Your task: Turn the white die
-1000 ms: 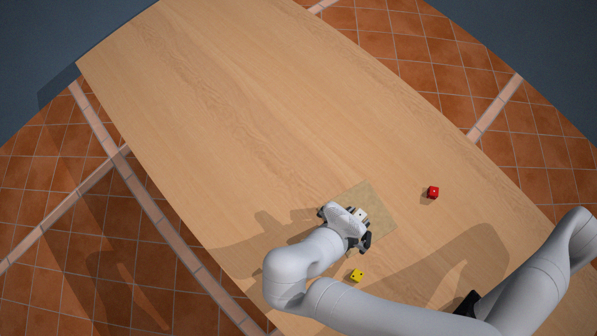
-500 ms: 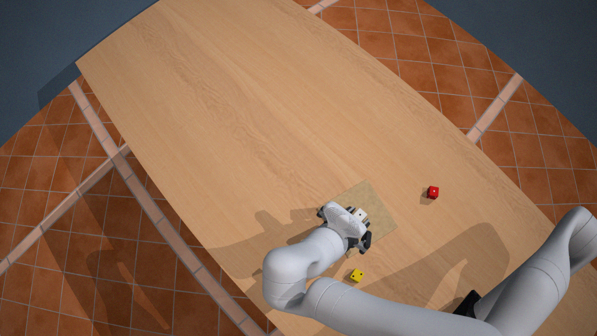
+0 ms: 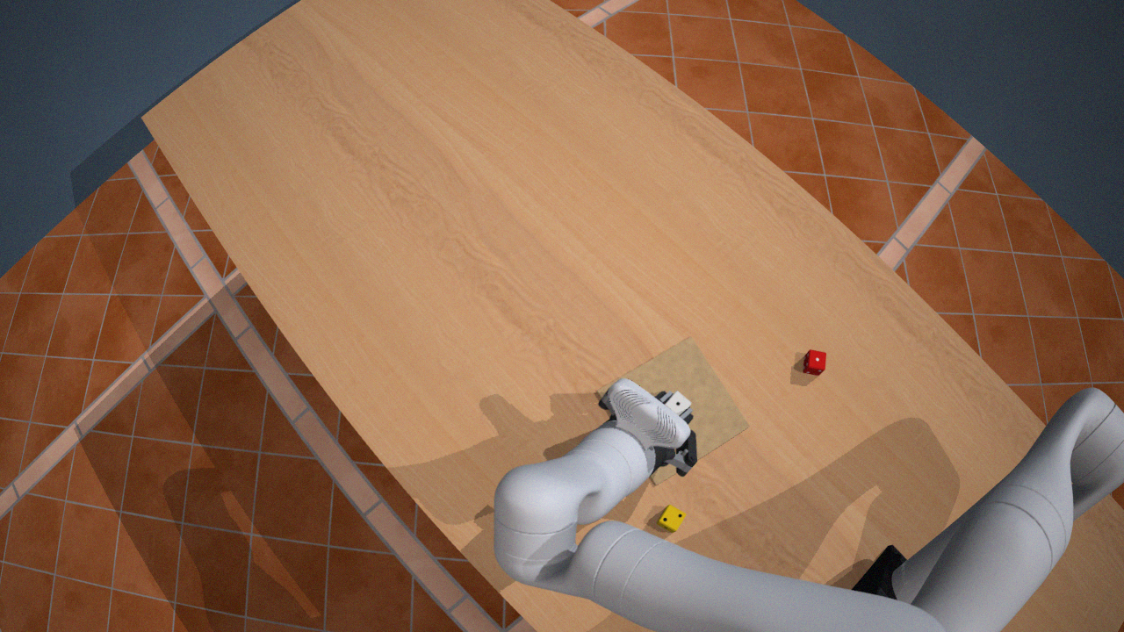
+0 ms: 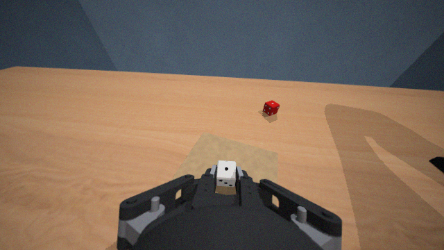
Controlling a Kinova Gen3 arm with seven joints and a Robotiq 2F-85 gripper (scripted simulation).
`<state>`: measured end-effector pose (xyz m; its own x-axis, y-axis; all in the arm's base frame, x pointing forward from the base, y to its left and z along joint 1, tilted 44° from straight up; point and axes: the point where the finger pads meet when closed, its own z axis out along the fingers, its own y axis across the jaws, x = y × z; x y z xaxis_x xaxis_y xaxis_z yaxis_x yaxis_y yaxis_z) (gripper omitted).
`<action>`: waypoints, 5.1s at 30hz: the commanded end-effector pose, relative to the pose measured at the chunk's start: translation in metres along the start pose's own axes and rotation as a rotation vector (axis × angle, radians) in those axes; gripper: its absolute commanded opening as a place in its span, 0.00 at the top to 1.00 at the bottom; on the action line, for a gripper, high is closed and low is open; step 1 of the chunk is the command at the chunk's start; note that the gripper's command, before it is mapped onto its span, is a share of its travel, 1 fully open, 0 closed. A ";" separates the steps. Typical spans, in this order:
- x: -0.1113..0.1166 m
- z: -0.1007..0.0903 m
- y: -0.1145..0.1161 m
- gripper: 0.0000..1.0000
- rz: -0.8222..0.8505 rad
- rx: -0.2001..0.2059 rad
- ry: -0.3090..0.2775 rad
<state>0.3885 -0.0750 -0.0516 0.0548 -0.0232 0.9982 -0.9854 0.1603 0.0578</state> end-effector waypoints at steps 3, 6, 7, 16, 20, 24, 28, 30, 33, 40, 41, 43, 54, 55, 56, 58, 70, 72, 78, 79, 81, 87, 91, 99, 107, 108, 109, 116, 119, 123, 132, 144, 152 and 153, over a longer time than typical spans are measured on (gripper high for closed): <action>0.000 -0.001 0.000 0.79 0.001 0.001 -0.001; 0.000 -0.001 0.000 0.79 0.001 0.001 -0.001; 0.000 -0.001 0.000 0.79 0.001 0.001 -0.001; 0.000 -0.001 0.000 0.79 0.001 0.001 -0.001; 0.000 -0.001 0.000 0.79 0.001 0.001 -0.001; 0.000 -0.001 0.000 0.79 0.001 0.001 -0.001; 0.000 -0.001 0.000 0.79 0.001 0.001 -0.001; 0.001 -0.002 0.000 0.79 0.001 0.001 -0.001; 0.002 -0.003 0.000 0.79 0.001 0.001 -0.001; 0.017 -0.017 0.000 0.79 0.001 0.001 -0.001; 0.020 -0.020 0.000 0.79 0.001 0.001 -0.001; 0.026 -0.026 0.000 0.79 0.001 0.001 -0.001; 0.047 -0.048 0.000 0.79 0.001 0.001 -0.001; 0.048 -0.049 0.000 0.79 0.001 0.001 -0.001; 0.049 -0.049 0.000 0.79 0.001 0.001 -0.001; 0.050 -0.050 0.000 0.79 0.001 0.001 -0.001; 0.050 -0.050 0.000 0.79 0.001 0.001 -0.004; 0.050 -0.050 0.000 0.79 0.000 0.000 -0.022; 0.052 -0.049 -0.001 0.79 -0.003 -0.002 -0.161; 0.053 -0.049 -0.001 0.79 -0.002 -0.002 -0.186; 0.053 -0.049 0.000 0.79 -0.001 0.000 -0.228; 0.054 -0.050 0.000 0.79 0.001 0.001 -0.263; 0.054 -0.050 0.000 0.79 0.000 0.001 -0.274; 0.056 -0.048 0.000 0.79 -0.003 -0.001 -0.464; 0.057 -0.048 0.000 0.79 0.001 0.001 -0.525; 0.057 -0.048 0.000 0.79 0.000 0.001 -0.525; 0.057 -0.048 0.000 0.79 0.000 0.001 -0.527; 0.058 -0.047 0.000 0.79 -0.006 -0.003 -0.647; 0.058 -0.047 0.000 0.79 -0.006 -0.003 -0.672; 0.060 -0.046 0.000 0.79 -0.002 0.000 -0.757; 0.060 -0.046 0.000 0.79 -0.001 0.000 -0.799; 0.061 -0.043 0.000 0.79 -0.005 -0.003 -0.985; 0.063 -0.043 0.000 0.79 0.000 0.001 -1.047; 0.063 -0.043 0.000 0.79 0.000 0.001 -1.048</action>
<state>0.3980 -0.0343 0.0094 -0.1039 -0.8624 0.4954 -0.9861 0.1541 0.0615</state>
